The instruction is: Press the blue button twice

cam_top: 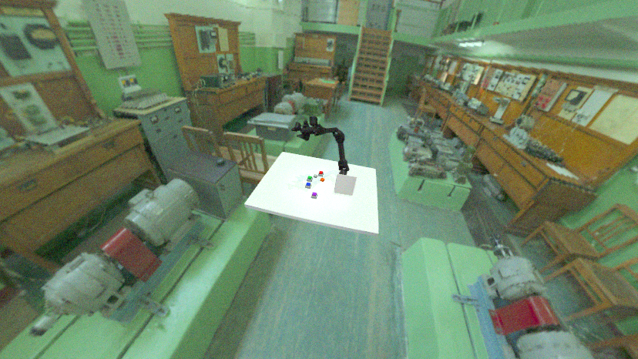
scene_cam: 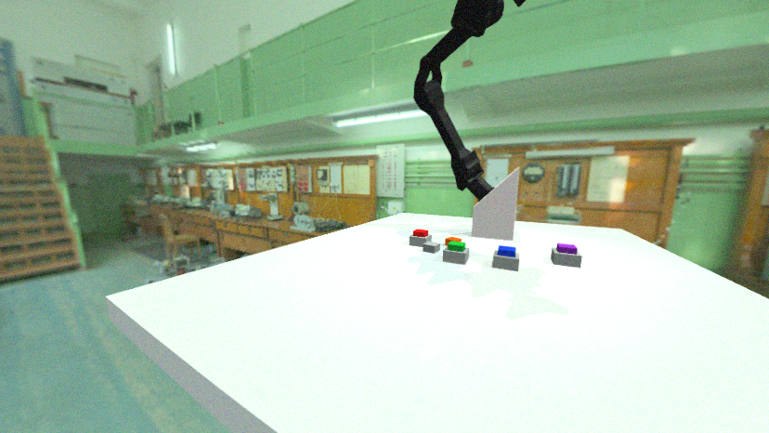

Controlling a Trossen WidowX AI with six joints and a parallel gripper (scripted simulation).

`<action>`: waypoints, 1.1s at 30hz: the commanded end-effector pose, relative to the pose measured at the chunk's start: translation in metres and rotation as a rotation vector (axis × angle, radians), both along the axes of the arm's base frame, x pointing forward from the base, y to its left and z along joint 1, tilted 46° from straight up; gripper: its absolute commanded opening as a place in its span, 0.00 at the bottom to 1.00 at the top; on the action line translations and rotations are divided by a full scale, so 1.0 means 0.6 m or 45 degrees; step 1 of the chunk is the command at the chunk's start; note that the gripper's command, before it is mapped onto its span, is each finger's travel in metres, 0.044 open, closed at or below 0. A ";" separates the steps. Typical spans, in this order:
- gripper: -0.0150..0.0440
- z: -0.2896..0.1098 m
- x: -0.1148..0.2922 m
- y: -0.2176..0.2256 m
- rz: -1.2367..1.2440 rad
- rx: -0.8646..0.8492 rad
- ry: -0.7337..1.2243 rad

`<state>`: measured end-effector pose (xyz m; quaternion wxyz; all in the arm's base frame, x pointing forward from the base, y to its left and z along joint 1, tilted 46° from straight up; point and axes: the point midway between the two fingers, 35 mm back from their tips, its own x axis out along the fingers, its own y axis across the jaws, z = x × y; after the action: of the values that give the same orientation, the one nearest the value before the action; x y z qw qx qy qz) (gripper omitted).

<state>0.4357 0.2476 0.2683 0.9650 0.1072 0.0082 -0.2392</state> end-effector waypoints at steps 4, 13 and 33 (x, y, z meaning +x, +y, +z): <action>0.93 -0.118 0.023 -0.033 0.048 -0.195 0.316; 0.93 -0.296 -0.002 -0.123 0.059 -0.385 0.879; 0.93 -0.473 -0.215 -0.320 -0.178 -0.433 2.006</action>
<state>0.3251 0.0665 -0.0116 0.6980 -0.2350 0.6100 -0.2923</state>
